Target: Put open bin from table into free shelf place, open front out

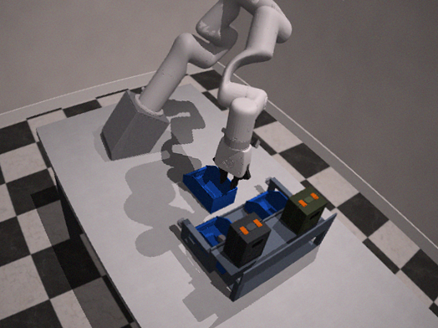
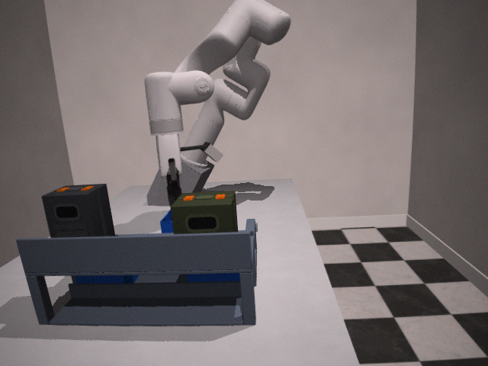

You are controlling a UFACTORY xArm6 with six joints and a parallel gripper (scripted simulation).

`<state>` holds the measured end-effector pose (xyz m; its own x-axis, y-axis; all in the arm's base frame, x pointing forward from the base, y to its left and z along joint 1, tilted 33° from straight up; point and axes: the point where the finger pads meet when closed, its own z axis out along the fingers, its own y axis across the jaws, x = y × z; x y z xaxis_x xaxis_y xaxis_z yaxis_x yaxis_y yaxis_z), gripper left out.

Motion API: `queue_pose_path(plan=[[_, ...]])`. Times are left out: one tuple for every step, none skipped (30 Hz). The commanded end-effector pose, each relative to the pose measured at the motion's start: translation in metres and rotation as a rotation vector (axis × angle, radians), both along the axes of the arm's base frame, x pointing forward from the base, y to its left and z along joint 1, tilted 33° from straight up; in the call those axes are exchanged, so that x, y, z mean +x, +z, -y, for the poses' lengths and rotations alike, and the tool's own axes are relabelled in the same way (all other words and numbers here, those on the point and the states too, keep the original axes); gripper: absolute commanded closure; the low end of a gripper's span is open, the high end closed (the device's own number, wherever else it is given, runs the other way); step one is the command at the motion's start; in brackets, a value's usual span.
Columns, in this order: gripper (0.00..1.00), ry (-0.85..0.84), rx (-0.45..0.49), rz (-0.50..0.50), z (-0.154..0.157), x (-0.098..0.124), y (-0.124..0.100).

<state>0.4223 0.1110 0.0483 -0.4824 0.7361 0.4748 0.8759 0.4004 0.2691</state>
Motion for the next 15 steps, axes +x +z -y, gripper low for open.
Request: queue_pose_path(plan=[[0.67,-0.045,-0.009,-0.032,0.0001,0.0005,0.0015],[0.67,-0.045,-0.009,-0.032,0.0001,0.0005,0.0015],[0.67,-0.045,-0.009,-0.032,0.0001,0.0005,0.0015],[0.67,-0.045,-0.009,-0.032,0.0001,0.0005,0.0015],[0.67,-0.045,-0.009,-0.032,0.0001,0.0005,0.0015],[0.67,-0.045,-0.009,-0.032,0.0001,0.0005,0.0015],[0.67,-0.045,-0.009,-0.032,0.0001,0.0005,0.0015],[0.67,-0.045,-0.009,-0.032,0.0001,0.0005,0.0015],[0.67,-0.087,-0.008,-0.059,0.0000,0.0001,0.0016],[0.67,-0.131,-0.008,-0.087,-0.0001,-0.0004,0.0018],[0.67,-0.174,-0.008,-0.116,-0.0003,-0.0009,0.0019],[0.67,-0.218,-0.008,-0.144,-0.0004,-0.0013,0.0020],[0.67,-0.261,-0.008,-0.173,-0.0005,-0.0018,0.0021],[0.67,-0.261,-0.008,-0.173,-0.0005,-0.0018,0.0021],[0.67,-0.261,-0.008,-0.173,-0.0005,-0.0018,0.0021]])
